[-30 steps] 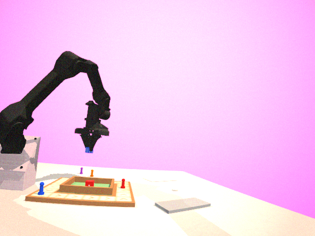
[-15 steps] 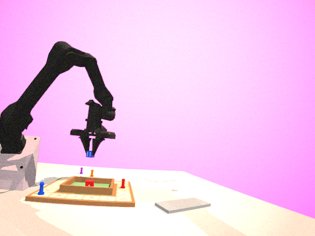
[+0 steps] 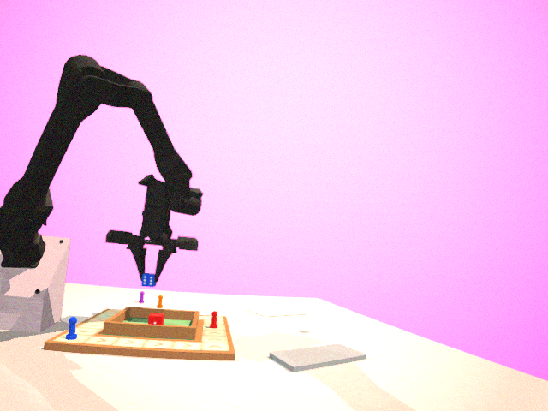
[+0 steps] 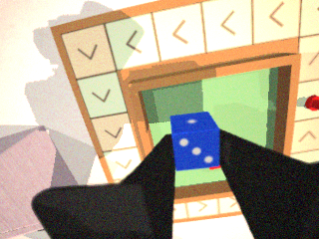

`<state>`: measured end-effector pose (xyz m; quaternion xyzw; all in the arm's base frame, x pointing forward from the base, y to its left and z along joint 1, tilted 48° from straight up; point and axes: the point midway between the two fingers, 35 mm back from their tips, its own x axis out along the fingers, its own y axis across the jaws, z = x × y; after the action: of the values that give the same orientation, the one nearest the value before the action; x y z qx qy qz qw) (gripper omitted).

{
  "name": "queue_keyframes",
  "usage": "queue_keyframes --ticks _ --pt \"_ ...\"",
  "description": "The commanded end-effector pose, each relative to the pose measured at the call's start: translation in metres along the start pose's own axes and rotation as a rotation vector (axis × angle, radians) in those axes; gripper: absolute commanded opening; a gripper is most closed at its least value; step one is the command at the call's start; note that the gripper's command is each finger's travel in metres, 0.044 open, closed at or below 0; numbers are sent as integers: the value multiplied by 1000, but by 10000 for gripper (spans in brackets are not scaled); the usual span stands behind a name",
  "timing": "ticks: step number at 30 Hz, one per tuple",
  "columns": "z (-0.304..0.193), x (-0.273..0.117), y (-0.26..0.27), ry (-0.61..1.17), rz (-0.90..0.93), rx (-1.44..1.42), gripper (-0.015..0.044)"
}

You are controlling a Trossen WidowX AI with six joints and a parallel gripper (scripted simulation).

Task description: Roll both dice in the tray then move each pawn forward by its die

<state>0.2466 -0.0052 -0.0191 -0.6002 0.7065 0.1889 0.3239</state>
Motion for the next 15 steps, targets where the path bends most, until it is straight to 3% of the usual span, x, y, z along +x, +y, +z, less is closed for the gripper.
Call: queue_keyframes --ticks 1,7,15 --pt "-14 5 2 9 -4 -73 0" --pt "-14 6 3 -10 9 -73 0" --pt "-12 15 12 -250 119 -73 0"
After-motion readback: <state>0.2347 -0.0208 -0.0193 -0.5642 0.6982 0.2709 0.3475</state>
